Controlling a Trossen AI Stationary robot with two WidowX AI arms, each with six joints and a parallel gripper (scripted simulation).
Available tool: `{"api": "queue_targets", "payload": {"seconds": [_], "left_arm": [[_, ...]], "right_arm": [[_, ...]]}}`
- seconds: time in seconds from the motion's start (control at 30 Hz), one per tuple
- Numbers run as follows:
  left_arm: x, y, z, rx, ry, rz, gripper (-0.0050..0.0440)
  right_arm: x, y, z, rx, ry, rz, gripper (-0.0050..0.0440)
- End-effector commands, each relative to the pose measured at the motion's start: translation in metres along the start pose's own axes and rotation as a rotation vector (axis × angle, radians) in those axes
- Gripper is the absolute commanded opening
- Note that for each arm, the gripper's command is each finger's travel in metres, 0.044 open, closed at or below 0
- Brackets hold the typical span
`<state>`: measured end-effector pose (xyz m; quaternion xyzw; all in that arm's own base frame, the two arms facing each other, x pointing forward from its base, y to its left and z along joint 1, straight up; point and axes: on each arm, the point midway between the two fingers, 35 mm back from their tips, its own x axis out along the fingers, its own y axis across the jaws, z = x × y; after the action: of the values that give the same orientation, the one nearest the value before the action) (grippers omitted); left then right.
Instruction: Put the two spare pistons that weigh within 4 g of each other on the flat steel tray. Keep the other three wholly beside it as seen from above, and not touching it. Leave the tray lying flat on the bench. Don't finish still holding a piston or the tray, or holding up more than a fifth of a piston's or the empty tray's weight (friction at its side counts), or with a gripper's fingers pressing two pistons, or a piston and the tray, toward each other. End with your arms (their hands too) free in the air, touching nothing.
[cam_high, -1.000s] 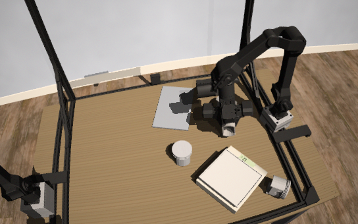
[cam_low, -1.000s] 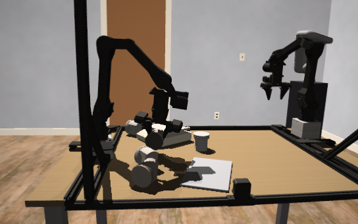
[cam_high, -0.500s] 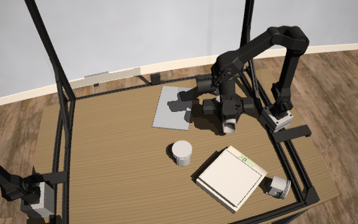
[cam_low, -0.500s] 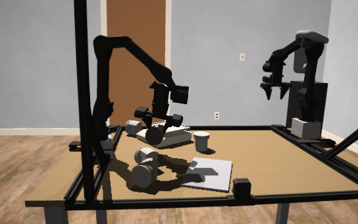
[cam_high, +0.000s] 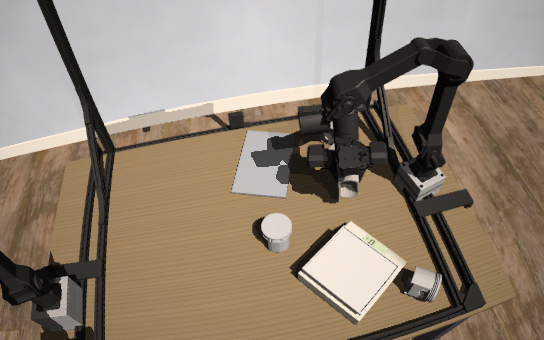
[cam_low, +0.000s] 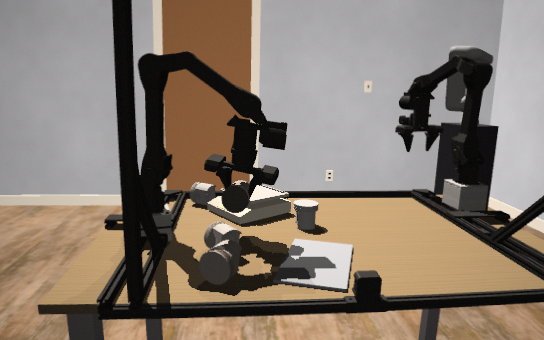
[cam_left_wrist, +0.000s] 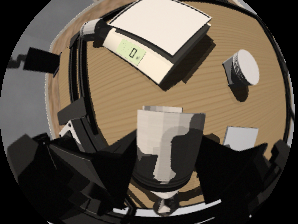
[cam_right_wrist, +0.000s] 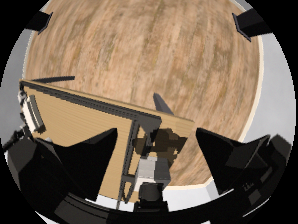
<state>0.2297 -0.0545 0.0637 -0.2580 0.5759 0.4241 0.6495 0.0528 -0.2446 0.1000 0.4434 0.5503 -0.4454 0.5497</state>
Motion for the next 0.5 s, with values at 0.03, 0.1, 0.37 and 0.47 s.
{"api": "queue_targets", "payload": {"seconds": [0.03,0.1,0.37,0.47], "left_arm": [[-0.008,-0.004,0.002,-0.003,0.001,-0.029,0.0158],[-0.01,-0.005,0.002,-0.003,0.002,-0.034,0.0158],[-0.012,0.01,0.039,0.195,0.051,-0.095,0.0158],[-0.012,0.012,0.044,0.22,0.057,-0.103,0.0158]], "right_arm": [[0.0,0.0,0.0,-0.003,0.001,0.003,0.044],[0.0,0.0,0.0,-0.003,0.001,0.003,0.044],[0.0,0.0,0.0,-0.003,0.001,0.003,0.044],[0.0,0.0,0.0,-0.003,0.001,0.003,0.044]]}}
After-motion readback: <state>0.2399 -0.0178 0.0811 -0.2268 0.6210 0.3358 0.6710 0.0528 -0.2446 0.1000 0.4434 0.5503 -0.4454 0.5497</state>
